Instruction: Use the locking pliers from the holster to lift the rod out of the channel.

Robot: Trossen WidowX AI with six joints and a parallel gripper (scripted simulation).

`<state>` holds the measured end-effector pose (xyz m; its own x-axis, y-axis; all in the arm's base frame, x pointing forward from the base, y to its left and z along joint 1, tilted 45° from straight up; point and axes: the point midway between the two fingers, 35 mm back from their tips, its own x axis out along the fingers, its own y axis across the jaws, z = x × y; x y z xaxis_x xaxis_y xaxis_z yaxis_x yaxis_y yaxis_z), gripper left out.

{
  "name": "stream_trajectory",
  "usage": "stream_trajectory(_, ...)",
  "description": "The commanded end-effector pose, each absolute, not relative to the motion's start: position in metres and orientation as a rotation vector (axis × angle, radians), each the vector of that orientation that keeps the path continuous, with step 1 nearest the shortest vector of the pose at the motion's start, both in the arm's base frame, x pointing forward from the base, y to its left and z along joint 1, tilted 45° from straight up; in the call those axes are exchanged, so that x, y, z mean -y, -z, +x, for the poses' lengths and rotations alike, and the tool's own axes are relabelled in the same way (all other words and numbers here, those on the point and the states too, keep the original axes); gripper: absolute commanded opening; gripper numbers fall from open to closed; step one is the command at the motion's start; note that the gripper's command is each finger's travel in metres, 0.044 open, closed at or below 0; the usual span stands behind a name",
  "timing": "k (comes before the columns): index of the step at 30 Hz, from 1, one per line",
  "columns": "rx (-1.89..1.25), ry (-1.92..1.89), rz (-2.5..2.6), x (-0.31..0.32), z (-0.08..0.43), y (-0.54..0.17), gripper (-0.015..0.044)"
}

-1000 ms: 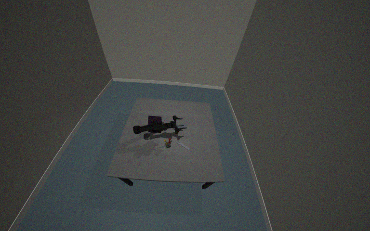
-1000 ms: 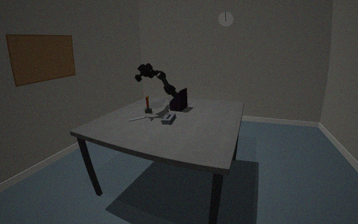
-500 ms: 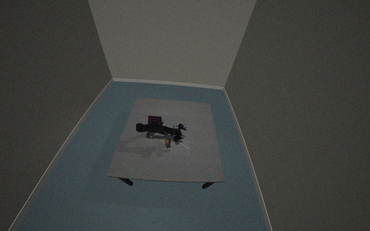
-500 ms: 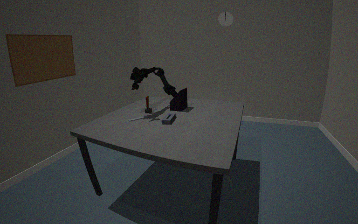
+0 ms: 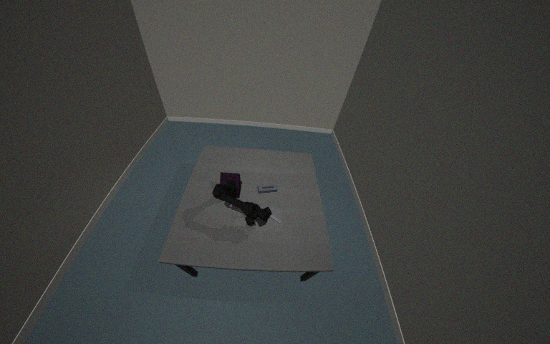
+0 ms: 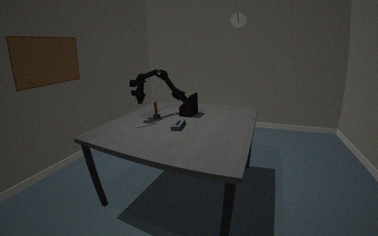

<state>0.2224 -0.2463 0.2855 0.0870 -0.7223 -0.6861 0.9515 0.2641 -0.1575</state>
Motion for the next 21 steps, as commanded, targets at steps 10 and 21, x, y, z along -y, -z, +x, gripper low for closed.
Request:
stream_trajectory(10, -0.844, 1.504, 0.397, 0.268, 0.182, -0.295, 0.0440)
stream_trajectory(21, -0.849, 1.503, 0.399, 0.230, 0.169, -0.257, 0.0440)
